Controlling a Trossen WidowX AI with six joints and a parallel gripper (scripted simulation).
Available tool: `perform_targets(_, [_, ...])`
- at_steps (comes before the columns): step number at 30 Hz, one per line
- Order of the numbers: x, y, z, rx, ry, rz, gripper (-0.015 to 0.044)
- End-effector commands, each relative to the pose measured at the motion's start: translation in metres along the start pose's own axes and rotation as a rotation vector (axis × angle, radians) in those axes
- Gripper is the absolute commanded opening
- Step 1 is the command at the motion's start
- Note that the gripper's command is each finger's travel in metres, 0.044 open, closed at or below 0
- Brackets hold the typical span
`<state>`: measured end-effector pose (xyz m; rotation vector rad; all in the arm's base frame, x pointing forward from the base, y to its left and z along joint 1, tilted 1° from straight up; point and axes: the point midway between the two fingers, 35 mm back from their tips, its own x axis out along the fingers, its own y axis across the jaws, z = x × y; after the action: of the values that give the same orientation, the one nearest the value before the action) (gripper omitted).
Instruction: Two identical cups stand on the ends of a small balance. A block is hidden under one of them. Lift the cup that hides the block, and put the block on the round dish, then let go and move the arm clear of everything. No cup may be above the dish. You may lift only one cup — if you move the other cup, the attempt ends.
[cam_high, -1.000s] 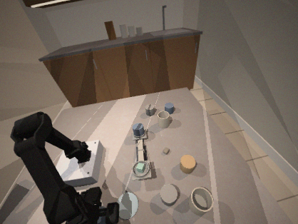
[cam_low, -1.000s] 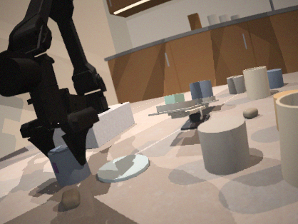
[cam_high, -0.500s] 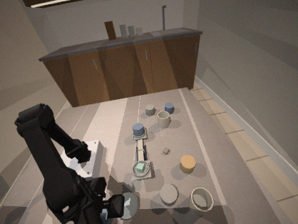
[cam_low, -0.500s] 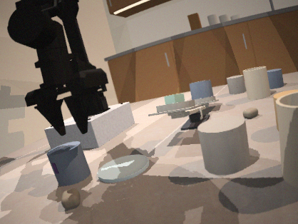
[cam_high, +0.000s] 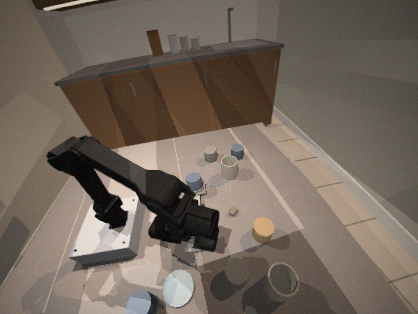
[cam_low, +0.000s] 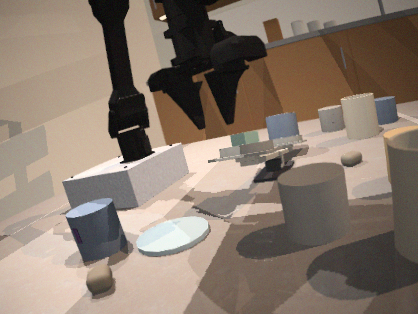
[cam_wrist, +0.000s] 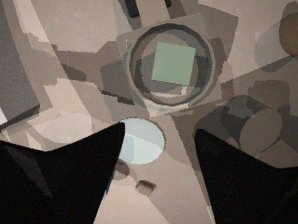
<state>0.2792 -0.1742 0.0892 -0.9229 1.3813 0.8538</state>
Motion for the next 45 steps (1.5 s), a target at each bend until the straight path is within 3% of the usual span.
perform_targets(1, [-0.010,-0.007,0.044,0.077,-0.015,0.006,0.0260])
perform_targets(40, [0.043,-0.007,0.045,0.077,-0.015,0.006,0.0260])
perform_targets(45, [0.043,-0.007,0.045,0.077,-0.015,0.006,0.0148])
